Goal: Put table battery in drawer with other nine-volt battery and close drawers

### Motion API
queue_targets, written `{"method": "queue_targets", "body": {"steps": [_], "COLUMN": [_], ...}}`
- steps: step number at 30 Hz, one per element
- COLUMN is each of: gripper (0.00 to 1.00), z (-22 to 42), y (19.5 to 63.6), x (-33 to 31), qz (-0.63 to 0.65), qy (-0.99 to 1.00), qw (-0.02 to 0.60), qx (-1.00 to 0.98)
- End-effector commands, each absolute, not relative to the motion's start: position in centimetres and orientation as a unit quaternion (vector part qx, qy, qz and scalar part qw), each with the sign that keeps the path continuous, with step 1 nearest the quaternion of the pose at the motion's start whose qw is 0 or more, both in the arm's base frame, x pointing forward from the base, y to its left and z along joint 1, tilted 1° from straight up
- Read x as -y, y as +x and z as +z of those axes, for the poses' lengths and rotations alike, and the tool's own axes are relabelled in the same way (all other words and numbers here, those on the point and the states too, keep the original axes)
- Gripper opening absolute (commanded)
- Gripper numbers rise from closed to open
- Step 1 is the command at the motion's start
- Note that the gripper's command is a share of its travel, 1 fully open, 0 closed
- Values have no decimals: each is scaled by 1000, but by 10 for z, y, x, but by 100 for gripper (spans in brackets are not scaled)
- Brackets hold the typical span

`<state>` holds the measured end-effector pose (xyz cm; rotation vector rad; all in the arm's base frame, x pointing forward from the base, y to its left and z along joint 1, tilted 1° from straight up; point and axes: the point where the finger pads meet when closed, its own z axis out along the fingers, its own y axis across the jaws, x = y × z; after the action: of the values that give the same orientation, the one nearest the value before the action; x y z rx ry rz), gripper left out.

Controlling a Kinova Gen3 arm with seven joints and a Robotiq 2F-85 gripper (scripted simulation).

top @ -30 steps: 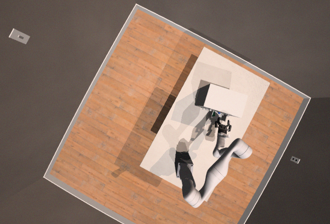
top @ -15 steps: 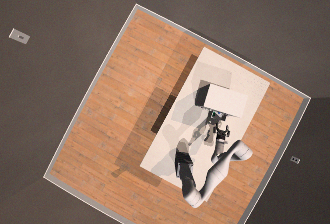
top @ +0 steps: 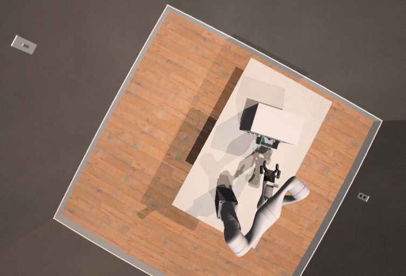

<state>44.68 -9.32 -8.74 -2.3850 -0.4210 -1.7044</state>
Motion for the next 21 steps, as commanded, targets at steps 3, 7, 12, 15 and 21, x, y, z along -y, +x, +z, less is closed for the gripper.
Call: {"method": "queue_targets", "body": {"steps": [3, 7, 12, 15, 21], "gripper": [100, 100, 100, 100, 100], "z": [-93, -93, -92, -92, -92], "y": [429, 426, 424, 424, 424], "x": [102, 103, 104, 104, 104], "qz": [-568, -568, -568, -568, -567], "qy": [-808, -808, -808, -808, -808], "qw": [88, 88, 88, 88, 88], "qx": [134, 134, 134, 134, 134]}}
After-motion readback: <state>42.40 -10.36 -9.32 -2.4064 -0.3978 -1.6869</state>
